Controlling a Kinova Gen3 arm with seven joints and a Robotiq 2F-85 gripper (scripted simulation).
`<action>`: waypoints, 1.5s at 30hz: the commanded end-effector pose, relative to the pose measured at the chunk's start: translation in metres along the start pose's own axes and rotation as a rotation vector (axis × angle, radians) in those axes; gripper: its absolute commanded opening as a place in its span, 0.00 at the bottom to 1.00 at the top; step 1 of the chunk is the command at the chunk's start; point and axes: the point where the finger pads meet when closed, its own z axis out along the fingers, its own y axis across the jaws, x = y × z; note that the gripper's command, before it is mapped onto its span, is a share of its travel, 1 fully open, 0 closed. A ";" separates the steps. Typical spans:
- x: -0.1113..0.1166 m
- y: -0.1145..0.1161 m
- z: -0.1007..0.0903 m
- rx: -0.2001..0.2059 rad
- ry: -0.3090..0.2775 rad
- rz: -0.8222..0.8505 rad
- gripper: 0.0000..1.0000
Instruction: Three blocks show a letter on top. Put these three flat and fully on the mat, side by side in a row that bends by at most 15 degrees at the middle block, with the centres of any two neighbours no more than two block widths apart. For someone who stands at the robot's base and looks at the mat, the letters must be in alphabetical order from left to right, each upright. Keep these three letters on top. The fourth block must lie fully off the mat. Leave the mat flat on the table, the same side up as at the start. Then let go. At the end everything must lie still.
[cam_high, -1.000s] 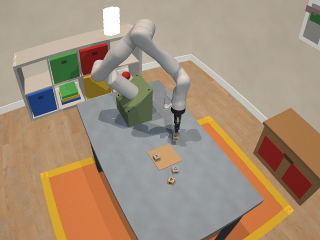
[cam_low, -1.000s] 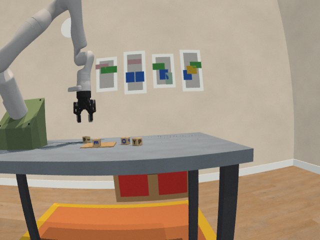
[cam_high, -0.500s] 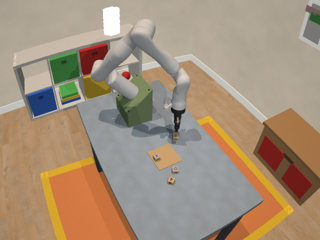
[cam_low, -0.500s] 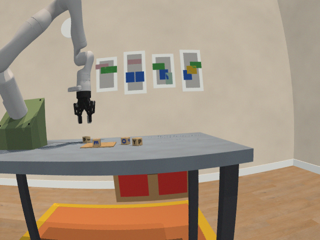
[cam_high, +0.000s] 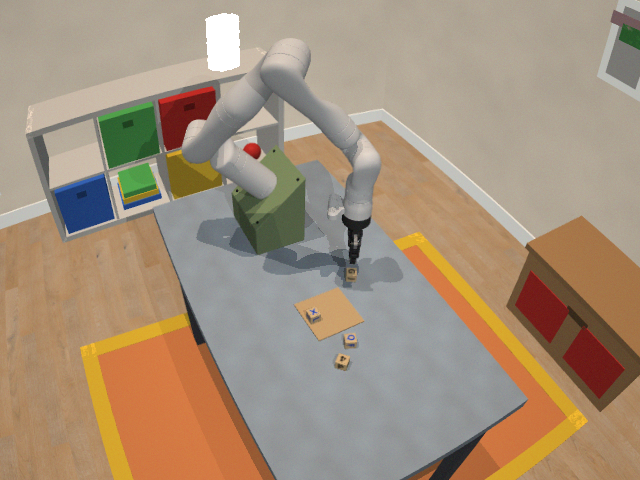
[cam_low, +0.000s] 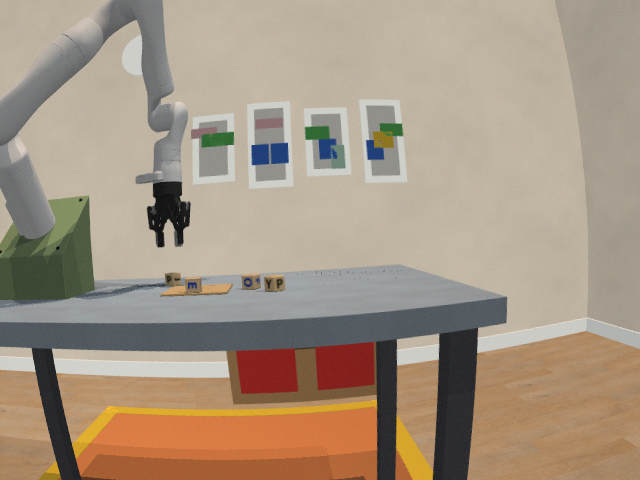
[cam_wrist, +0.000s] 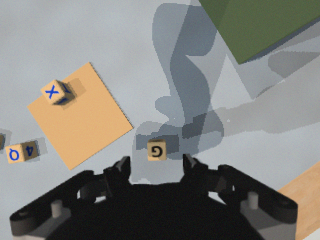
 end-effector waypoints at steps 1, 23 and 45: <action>-0.001 0.000 -0.001 0.000 -0.002 0.000 0.67; -0.001 0.000 0.009 0.001 -0.003 0.000 0.67; -0.003 0.000 0.039 0.001 -0.003 0.000 0.67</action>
